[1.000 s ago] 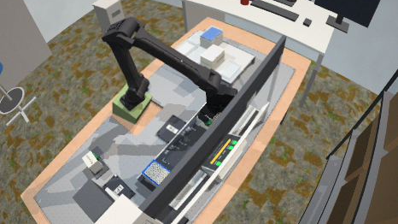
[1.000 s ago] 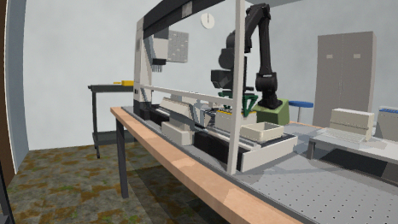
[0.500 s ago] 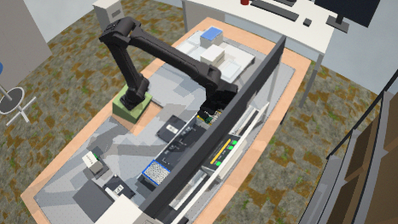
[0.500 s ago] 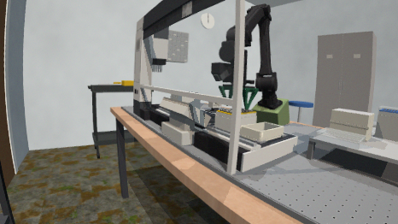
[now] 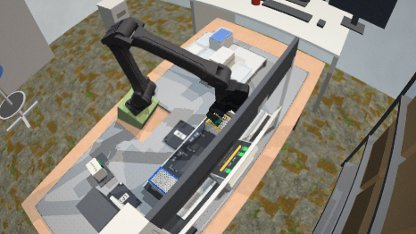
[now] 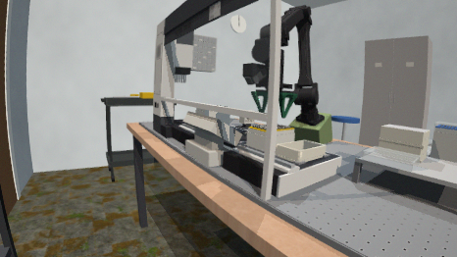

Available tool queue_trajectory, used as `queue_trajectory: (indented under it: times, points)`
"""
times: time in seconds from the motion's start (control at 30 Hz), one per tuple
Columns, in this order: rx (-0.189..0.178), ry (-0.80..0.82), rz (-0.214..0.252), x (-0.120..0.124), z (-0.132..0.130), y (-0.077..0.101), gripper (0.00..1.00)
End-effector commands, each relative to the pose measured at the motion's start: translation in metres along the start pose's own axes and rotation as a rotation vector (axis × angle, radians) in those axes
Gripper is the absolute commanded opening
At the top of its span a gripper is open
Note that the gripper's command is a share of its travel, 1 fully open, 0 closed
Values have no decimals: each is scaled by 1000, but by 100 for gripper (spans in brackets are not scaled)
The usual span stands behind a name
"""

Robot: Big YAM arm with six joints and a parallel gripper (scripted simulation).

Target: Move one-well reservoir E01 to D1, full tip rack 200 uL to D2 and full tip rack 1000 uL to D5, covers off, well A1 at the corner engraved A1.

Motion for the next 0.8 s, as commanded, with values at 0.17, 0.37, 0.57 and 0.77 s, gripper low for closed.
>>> queue_trajectory:
  times: [0.17,0.37,0.57,0.77]
  points:
    - [-22,-12,-70,-17,6,39,100]
    - [-22,-14,-71,-16,6,50,100]
    - [-20,-15,-67,-15,4,58,100]
    - [-22,-15,-72,-16,5,67,100]
Point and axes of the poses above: the point where the finger pads meet when closed, its own y axis back along the fingers, its own z axis across the jaws, x = y × z, the point moved 6 cm from there along y, back along the fingers, and after that the axes turned 5 degrees about y, right-handed, at the moved point
